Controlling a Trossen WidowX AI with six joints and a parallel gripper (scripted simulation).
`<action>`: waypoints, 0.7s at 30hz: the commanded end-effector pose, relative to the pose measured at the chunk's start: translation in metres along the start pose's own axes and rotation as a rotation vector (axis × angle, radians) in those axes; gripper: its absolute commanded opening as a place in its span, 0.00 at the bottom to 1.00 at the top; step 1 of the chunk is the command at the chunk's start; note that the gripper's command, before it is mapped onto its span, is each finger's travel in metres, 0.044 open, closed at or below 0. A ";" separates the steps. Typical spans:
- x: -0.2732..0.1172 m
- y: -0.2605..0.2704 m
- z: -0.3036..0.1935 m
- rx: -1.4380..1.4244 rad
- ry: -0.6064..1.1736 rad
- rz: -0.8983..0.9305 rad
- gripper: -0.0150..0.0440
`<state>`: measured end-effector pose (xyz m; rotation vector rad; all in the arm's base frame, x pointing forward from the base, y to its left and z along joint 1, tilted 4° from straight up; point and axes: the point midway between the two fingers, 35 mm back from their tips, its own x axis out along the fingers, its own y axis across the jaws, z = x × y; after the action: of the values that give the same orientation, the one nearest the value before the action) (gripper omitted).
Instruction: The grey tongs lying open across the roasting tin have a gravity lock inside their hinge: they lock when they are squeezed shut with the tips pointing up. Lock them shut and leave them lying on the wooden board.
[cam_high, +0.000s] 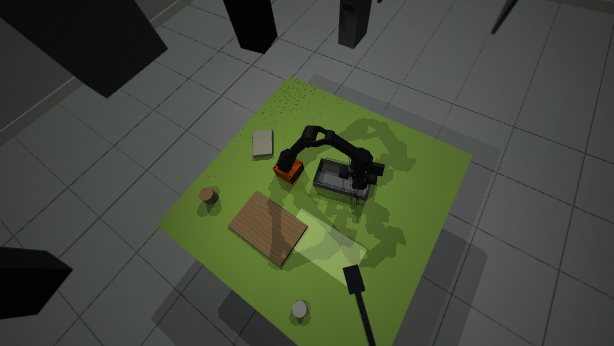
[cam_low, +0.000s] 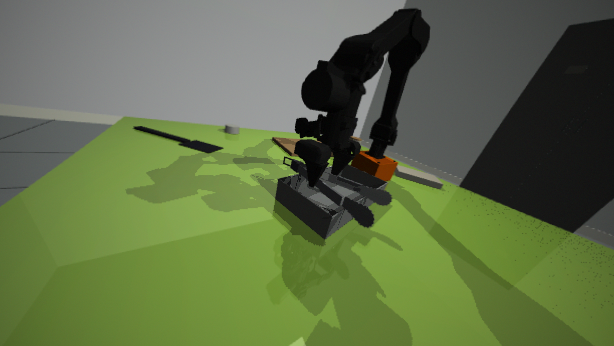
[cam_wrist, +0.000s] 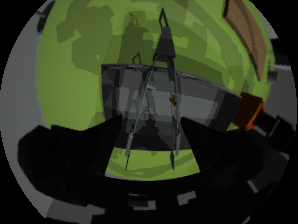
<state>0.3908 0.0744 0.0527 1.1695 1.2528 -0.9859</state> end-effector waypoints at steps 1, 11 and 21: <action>0.007 -0.002 0.001 0.003 -0.005 -0.004 1.00; 0.023 -0.003 0.001 0.003 -0.004 -0.004 1.00; 0.038 -0.005 0.001 0.003 -0.004 -0.004 1.00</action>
<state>0.3908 0.0762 0.0183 1.1692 1.2535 -0.9865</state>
